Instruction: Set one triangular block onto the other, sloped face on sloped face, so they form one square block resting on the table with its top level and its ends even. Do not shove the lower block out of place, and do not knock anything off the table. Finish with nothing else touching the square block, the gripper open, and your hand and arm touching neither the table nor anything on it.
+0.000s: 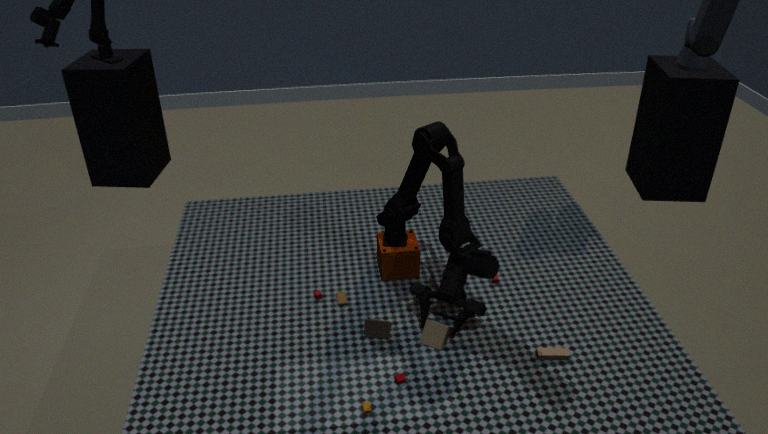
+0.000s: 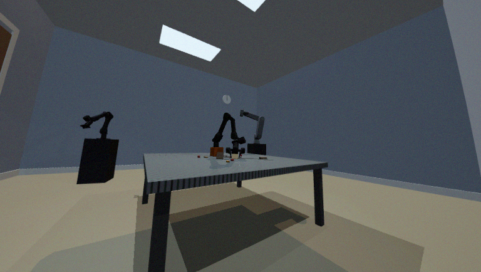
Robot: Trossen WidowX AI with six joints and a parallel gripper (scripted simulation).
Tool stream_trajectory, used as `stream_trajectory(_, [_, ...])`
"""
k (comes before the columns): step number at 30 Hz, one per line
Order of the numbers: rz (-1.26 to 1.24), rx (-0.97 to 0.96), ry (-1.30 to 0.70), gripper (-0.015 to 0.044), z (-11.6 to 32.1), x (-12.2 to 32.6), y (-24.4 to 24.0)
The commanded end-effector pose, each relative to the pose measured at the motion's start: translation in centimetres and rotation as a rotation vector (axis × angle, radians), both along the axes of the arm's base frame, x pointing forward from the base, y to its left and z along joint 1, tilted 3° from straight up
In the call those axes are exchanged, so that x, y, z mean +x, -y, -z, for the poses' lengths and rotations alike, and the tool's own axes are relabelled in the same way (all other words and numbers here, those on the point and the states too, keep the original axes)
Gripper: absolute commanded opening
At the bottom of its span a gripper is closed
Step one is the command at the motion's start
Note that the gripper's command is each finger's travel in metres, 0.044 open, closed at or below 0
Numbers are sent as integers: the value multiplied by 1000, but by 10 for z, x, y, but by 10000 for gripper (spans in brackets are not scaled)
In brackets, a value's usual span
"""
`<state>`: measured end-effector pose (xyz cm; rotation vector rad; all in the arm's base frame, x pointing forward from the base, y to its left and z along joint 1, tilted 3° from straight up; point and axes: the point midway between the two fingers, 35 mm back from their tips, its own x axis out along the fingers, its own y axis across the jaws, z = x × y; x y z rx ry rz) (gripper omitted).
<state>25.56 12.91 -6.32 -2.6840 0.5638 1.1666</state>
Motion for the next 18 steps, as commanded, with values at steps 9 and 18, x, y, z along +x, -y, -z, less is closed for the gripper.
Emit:
stream_trajectory(9, [0, 0, 0, 229, 0, 0, 0])
stream_trajectory(18, [0, 0, 1, 0, -18, 4, -3])
